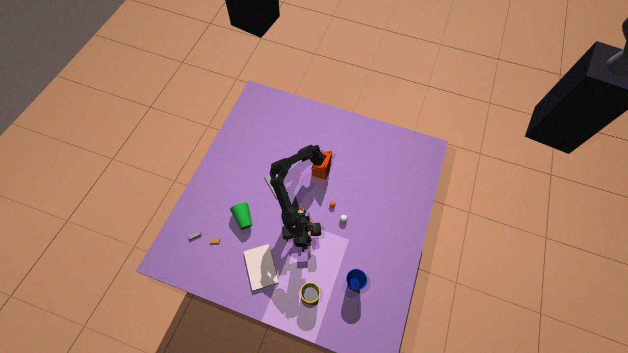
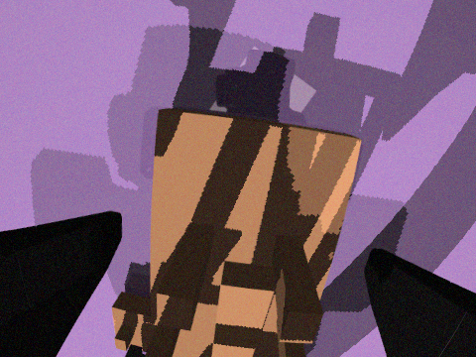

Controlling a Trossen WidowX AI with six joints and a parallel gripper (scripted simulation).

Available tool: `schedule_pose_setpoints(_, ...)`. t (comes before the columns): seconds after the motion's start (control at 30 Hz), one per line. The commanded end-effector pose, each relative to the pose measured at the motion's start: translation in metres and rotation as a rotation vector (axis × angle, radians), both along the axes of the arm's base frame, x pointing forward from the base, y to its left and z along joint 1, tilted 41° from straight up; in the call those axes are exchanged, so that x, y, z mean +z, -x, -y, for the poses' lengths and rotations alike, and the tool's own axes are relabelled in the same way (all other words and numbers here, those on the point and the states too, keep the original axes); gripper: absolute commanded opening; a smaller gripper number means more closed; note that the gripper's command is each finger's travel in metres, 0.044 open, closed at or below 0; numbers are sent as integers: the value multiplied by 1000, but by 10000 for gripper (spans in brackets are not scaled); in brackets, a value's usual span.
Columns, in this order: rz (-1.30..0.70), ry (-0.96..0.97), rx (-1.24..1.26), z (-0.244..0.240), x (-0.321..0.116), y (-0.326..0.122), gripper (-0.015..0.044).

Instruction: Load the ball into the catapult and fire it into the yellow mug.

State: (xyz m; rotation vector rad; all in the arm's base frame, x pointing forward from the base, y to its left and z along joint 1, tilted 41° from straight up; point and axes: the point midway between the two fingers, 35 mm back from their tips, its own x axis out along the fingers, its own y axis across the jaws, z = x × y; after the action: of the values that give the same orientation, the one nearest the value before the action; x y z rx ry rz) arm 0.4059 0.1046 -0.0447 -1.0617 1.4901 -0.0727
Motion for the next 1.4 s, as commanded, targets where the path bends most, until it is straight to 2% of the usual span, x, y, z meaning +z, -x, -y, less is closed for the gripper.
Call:
schedule_pose_setpoints(0.0, -7, 7, 2, 6, -6, 1, 440)
schedule_pose_setpoints(0.13, -7, 7, 2, 8, -8, 1, 440)
schedule_pose_setpoints(0.5, -1, 1, -1, 5, -5, -1, 151)
schedule_pose_setpoints(0.7, -1, 1, -1, 5, -5, -1, 111)
schedule_pose_setpoints(0.83, -3, -1, -1, -20, 24, 5, 6)
schedule_pose_setpoints(1.0, -3, -2, -1, -27, 32, 8, 0)
schedule_pose_setpoints(1.37, -7, 3, 3, -18, 20, 5, 0)
